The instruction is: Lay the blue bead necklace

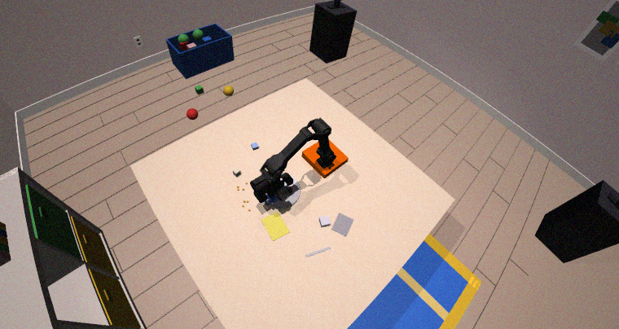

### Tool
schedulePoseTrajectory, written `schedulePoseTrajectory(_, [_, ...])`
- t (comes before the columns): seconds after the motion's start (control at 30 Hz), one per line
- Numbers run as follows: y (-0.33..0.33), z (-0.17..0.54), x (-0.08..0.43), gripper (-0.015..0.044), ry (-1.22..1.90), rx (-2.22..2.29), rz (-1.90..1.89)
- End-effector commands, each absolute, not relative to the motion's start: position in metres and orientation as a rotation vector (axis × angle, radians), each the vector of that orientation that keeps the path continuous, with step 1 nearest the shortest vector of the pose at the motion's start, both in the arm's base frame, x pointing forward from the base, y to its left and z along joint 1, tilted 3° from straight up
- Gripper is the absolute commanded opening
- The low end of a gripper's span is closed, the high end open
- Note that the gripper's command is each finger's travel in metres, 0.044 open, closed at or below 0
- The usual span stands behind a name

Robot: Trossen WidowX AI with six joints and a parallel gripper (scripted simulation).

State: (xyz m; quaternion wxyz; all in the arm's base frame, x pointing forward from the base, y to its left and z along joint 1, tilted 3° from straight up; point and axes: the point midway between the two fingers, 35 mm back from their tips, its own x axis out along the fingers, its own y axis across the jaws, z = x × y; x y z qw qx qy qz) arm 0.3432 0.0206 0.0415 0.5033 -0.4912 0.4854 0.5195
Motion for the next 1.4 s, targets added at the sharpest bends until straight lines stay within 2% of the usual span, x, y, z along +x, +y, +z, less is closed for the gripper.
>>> schedulePoseTrajectory(0.0, [0.014, 0.044, 0.334, 0.0, 1.163, -1.193, 1.252])
schedulePoseTrajectory(0.27, [0.001, 0.043, 0.314, 0.0, 1.164, -1.193, 1.253])
schedulePoseTrajectory(0.97, [0.002, 0.013, 0.313, 0.0, 1.165, -1.193, 1.253])
schedulePoseTrajectory(1.37, [0.002, 0.023, 0.316, 0.0315, 1.155, -1.197, 1.238])
